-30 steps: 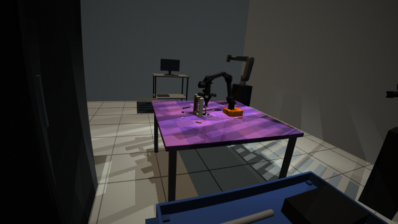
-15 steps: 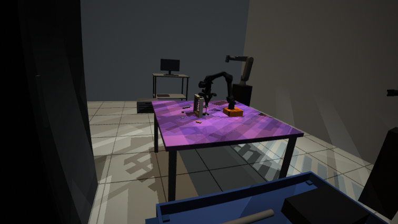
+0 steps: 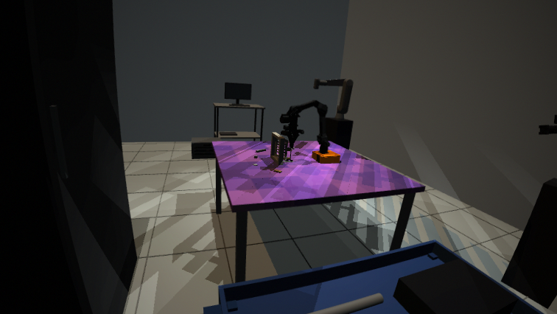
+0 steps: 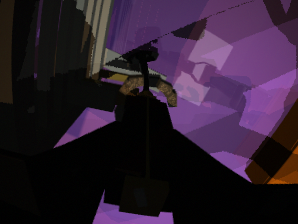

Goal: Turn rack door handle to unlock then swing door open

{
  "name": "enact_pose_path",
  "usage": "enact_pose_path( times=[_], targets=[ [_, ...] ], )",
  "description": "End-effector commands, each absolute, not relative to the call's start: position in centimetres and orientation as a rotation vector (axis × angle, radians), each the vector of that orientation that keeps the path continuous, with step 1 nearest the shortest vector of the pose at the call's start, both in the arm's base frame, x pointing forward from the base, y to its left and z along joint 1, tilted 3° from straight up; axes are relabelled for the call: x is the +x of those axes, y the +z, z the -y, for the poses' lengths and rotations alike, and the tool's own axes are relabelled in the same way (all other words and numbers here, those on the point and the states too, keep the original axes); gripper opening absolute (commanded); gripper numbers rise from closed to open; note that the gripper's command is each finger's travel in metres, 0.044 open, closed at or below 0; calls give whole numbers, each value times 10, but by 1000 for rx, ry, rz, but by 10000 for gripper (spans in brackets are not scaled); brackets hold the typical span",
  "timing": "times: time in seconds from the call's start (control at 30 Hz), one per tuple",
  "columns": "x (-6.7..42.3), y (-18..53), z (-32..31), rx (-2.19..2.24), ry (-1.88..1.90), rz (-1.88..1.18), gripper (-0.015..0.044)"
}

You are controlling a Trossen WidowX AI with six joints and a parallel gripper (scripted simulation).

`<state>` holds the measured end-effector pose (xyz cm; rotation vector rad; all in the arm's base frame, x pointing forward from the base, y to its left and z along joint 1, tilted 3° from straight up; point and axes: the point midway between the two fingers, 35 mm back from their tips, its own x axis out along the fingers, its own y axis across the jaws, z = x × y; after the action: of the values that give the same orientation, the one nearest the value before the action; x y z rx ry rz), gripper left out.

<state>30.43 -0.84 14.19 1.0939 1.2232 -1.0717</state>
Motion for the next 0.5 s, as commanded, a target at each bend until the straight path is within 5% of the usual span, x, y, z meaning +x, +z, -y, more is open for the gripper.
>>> enact_pose_path(
  times=[0.0,0.47],
  targets=[
    [300,142,12,1009,-981,-1253,28],
    [276,140,28,825,-814,-1335,28]
  ],
)
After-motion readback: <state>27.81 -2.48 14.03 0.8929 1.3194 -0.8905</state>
